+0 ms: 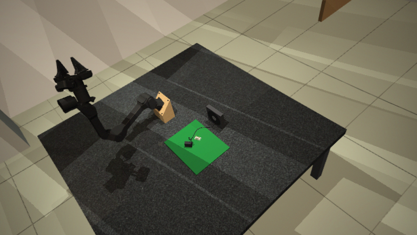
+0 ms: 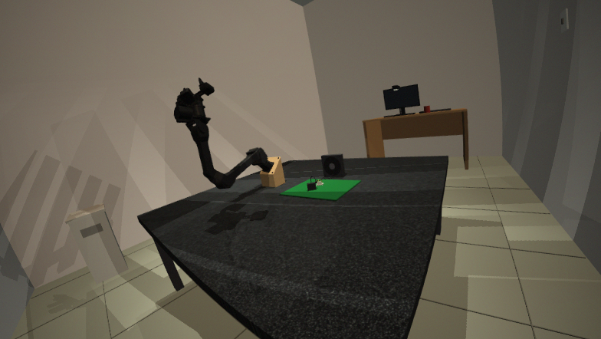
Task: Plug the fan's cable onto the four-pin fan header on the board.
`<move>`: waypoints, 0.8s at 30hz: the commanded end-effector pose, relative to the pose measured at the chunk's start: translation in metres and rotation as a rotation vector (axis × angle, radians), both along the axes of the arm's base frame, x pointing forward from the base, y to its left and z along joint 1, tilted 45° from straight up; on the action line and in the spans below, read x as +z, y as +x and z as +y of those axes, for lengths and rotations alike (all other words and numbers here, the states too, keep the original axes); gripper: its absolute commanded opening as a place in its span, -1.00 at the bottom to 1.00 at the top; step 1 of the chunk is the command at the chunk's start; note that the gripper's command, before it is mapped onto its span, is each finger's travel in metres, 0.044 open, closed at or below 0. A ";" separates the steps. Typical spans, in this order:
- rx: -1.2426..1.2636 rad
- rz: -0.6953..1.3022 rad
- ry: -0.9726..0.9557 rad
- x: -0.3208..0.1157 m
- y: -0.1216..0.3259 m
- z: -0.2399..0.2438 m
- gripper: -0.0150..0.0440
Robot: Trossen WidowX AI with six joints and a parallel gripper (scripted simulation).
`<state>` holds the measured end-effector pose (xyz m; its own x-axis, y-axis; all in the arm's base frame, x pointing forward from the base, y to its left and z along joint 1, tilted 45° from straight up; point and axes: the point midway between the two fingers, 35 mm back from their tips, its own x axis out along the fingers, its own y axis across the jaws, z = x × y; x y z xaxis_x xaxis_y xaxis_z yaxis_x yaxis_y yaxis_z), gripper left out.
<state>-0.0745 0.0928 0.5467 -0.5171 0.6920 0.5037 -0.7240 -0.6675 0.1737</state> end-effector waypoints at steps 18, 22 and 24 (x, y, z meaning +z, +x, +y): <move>-0.768 -0.135 -0.874 -0.161 0.129 0.217 1.00; -0.922 -0.169 -1.064 -0.204 0.177 0.227 1.00; -0.992 -0.186 -1.164 -0.225 0.202 0.227 1.00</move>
<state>0.0958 0.3198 0.3470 0.2999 0.8313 -0.4679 -0.8917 0.4186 0.1721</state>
